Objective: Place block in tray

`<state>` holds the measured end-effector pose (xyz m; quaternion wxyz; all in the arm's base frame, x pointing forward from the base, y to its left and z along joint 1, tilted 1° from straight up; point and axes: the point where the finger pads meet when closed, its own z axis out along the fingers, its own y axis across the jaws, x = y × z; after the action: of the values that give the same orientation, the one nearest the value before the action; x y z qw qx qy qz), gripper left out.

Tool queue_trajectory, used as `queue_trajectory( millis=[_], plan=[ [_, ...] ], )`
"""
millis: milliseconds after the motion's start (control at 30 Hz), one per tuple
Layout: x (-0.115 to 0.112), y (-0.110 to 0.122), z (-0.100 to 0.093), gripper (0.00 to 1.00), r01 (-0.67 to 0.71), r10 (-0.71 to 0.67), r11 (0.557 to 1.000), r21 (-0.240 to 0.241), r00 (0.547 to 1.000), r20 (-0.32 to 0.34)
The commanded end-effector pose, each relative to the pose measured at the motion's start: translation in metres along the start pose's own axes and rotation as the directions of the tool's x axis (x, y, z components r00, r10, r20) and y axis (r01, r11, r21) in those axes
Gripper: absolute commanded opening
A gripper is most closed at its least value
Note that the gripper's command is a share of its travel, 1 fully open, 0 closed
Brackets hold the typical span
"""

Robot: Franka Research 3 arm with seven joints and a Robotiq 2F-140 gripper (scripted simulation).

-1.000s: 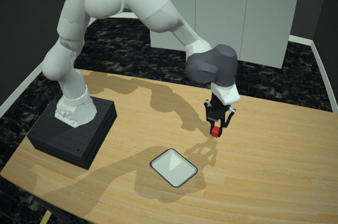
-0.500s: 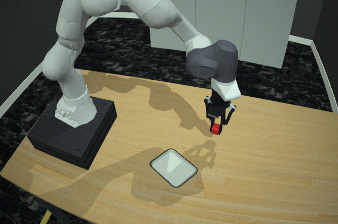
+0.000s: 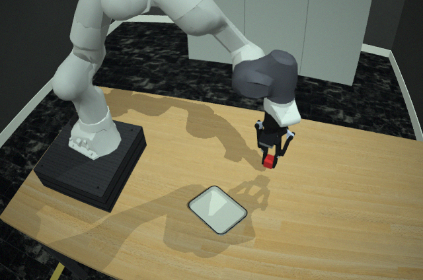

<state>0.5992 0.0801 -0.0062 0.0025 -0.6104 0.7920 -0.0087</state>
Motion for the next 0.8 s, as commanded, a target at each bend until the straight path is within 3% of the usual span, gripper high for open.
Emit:
queue_trajectory(
  millis=[0,200,267,300,400,767],
  plan=[
    [0.014,0.006,0.0,0.1,0.003,-0.003,1.0,-0.003,1.0,0.0],
    [0.128,0.054,0.001,0.1,0.003,-0.003,1.0,-0.003,1.0,0.0],
    [0.128,0.054,0.001,0.1,0.003,-0.003,1.0,-0.003,1.0,0.0],
    [0.18,0.07,0.001,0.1,0.003,-0.003,1.0,-0.003,1.0,0.0],
    [0.224,0.083,0.0,0.1,0.003,-0.003,1.0,-0.003,1.0,0.0],
    [0.224,0.083,0.0,0.1,0.003,-0.003,1.0,-0.003,1.0,0.0]
  ],
)
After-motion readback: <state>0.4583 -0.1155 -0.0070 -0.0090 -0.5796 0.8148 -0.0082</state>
